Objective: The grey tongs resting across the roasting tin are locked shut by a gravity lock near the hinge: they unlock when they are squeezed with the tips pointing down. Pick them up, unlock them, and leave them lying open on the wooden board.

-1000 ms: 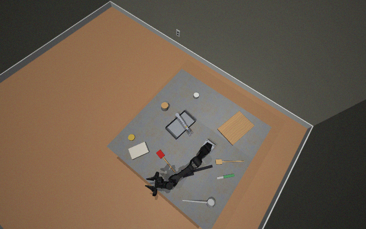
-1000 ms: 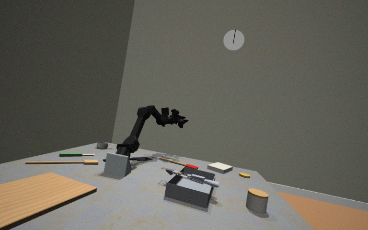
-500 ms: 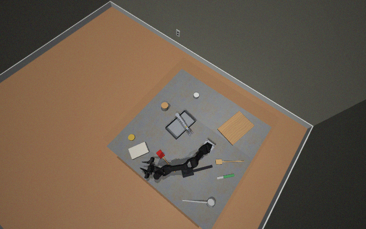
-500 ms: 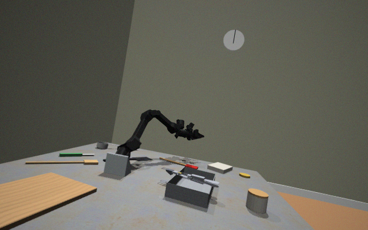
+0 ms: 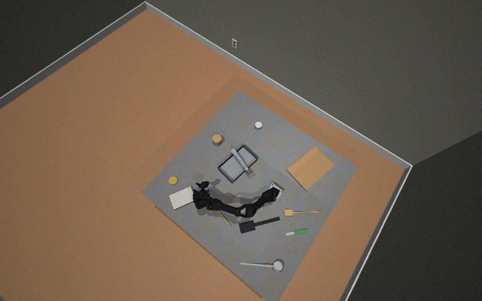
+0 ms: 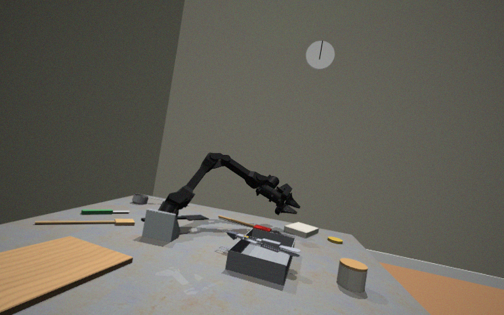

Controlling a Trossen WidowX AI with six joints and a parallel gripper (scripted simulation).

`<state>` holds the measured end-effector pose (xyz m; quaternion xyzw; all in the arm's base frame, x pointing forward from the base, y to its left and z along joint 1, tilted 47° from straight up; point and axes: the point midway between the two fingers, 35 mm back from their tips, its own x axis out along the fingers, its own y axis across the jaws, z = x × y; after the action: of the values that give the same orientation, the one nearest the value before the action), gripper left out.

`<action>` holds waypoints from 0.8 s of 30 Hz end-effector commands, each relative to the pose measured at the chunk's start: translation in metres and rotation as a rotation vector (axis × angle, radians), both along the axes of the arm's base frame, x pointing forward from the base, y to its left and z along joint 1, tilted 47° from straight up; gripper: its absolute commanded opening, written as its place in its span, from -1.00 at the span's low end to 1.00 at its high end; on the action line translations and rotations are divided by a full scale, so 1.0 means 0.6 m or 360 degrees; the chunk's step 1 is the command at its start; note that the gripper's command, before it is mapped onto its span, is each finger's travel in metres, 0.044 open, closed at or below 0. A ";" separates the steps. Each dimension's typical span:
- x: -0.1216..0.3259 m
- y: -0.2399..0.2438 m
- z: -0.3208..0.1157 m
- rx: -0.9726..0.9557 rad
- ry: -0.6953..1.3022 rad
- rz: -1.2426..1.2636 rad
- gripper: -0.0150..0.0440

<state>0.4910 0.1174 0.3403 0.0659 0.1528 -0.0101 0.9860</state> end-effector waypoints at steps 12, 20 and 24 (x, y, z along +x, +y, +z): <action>-0.068 -0.254 -0.337 -0.0001 0.1261 -0.0064 0.39; -0.221 -0.349 -0.459 0.0479 0.1981 -0.0053 0.39; -0.271 -0.363 -0.476 0.0700 0.2160 -0.0044 0.39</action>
<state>0.3588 -0.0940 0.0667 0.1868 0.6935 -0.0446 0.6944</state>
